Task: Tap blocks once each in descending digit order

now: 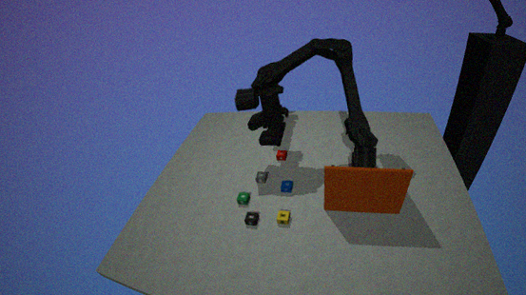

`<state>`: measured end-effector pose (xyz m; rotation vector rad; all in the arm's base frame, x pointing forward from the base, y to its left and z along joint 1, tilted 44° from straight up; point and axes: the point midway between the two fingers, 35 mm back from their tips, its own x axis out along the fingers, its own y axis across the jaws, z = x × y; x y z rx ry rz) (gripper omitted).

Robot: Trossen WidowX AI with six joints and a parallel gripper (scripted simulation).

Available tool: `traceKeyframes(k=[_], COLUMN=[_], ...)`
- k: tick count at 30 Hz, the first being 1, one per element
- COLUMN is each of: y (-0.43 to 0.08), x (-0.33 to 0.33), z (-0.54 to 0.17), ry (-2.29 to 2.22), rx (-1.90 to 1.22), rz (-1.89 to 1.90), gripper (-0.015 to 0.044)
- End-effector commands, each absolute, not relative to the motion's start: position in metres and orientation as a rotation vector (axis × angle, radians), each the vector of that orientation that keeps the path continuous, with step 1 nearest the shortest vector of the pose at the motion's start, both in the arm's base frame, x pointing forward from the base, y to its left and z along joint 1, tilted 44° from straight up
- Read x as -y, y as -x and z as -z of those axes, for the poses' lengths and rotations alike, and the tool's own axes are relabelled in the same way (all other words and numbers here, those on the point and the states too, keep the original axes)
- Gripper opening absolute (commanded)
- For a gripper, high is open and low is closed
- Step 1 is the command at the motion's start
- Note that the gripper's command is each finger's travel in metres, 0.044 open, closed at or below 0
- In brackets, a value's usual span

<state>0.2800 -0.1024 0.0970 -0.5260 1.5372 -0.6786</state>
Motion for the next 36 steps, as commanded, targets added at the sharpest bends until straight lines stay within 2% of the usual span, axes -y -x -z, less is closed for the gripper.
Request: traceKeyframes(k=[1, 10, 18, 26, 36], y=[-0.287, -0.292, -0.337, -0.333, -0.331], x=[0.068, 0.048, -0.047, -0.136, -0.142], z=[-0.131, -0.14, -0.06, 0.034, 0.041], ry=[0.523, 0.522, 0.505, 0.509, 0.51], rx=[-1.518, -1.518, -1.519, -1.517, -1.517], rz=[0.67, 0.668, 0.643, 0.658, 0.661], gripper=[0.002, 0.002, 0.002, 0.002, 0.002])
